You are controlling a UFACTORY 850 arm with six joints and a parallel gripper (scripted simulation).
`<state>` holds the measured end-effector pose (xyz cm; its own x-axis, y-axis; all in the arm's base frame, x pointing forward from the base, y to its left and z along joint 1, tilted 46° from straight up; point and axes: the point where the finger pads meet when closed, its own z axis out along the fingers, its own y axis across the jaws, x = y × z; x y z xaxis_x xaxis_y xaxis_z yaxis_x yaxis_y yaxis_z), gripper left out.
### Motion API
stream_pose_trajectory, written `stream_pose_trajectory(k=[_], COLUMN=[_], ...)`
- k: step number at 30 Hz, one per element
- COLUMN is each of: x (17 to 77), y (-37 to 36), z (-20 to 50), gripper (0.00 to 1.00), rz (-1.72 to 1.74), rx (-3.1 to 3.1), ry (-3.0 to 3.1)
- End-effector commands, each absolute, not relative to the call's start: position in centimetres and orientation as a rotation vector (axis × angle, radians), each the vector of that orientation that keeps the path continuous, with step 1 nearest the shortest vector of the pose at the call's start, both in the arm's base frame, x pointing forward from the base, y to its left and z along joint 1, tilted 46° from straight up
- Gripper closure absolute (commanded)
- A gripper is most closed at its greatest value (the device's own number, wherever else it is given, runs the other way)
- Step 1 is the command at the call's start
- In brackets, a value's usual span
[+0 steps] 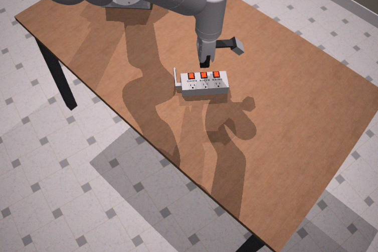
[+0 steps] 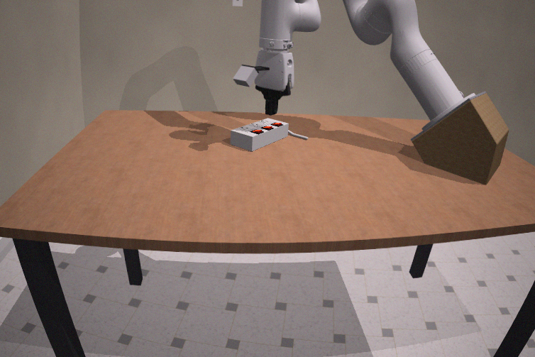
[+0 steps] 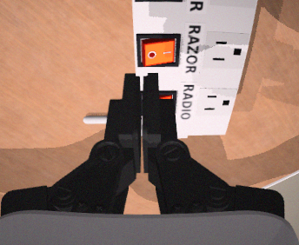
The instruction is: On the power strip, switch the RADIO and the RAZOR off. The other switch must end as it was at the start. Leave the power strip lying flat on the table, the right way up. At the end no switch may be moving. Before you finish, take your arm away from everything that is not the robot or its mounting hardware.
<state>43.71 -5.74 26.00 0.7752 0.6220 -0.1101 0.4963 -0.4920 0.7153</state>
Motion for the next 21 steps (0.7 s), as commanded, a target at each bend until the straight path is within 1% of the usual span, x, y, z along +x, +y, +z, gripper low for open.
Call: stream_pose_trajectory(k=[1,21], x=[44.0,44.8], y=[-6.1,-7.3], z=[25.6,24.3], gripper=[1.0,1.0], rz=[0.21,0.21], rx=[2.19,2.19], ry=[0.828,0.828])
